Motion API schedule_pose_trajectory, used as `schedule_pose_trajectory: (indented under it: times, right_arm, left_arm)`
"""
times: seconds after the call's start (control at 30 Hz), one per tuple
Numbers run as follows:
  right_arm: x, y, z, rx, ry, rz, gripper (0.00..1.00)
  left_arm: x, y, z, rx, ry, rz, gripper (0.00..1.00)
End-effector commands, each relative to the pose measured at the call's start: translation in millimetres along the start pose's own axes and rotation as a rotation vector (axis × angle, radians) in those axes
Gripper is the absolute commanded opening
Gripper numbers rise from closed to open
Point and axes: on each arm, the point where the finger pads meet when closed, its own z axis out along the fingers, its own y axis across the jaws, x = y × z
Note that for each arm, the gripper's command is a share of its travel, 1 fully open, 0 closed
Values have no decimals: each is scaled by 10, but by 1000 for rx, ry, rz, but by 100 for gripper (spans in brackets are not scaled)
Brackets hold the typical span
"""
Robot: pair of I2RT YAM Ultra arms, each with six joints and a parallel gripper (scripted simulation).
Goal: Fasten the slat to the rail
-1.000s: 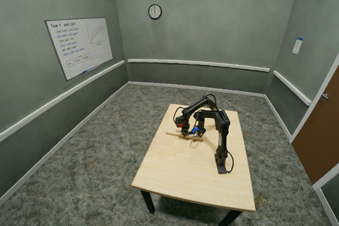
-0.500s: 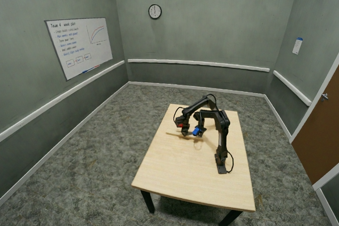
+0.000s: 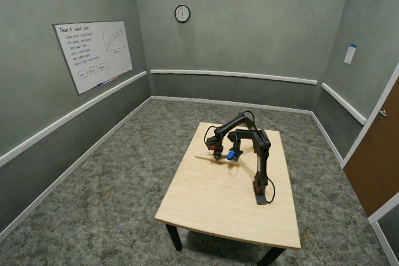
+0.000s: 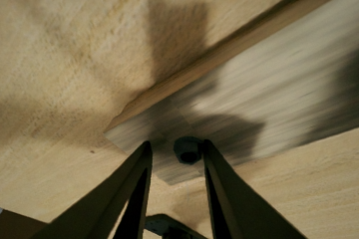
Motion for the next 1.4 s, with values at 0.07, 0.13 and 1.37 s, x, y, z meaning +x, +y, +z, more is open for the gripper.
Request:
schedule_pose_trajectory:
  times: [0.07,0.13,1.37]
  right_arm:
    - [-17,12,-50,-8,-12,1,72]
    - [-17,12,-50,-8,-12,1,72]
    - [-17,12,-50,-8,-12,1,72]
  left_arm:
    - [17,-50,-87,22,-2,0,31]
    - [5,-17,-30,11,3,0,28]
    - [5,-17,-30,11,3,0,12]
